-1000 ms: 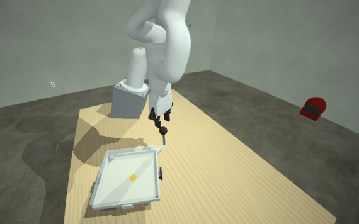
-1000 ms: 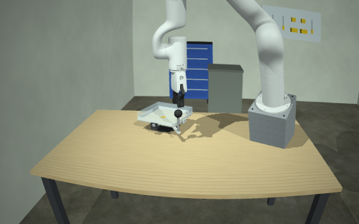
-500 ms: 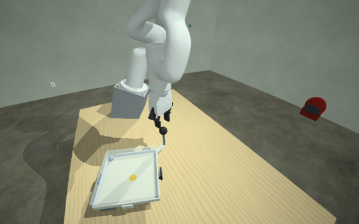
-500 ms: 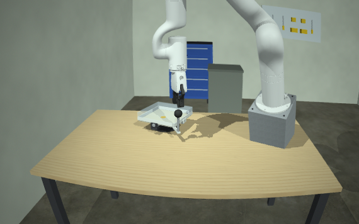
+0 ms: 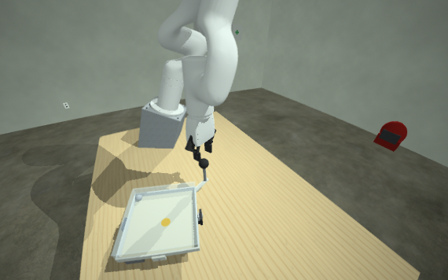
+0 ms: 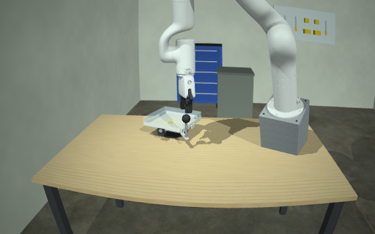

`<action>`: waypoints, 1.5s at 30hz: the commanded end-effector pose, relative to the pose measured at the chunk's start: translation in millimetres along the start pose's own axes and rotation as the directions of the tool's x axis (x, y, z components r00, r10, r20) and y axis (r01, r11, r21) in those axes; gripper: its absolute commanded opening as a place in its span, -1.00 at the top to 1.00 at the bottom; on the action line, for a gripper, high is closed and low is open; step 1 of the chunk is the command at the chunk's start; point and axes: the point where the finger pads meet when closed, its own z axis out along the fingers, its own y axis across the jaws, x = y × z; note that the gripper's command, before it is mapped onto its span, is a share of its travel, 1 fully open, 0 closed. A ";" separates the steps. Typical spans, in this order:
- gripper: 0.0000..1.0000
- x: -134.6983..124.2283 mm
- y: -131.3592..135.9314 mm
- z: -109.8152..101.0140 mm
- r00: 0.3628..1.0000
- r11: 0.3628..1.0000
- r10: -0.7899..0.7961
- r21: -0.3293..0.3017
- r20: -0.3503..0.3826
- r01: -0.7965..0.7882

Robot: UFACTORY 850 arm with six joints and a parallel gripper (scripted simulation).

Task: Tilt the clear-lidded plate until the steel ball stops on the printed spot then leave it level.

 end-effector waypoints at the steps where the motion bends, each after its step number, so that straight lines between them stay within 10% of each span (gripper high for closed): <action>1: -0.22 0.7 0.5 2.0 1.000 1.000 0.000 -0.001 -0.001 0.000; 45: -0.22 2.0 1.0 20.7 1.000 1.000 0.000 -0.001 -0.001 0.000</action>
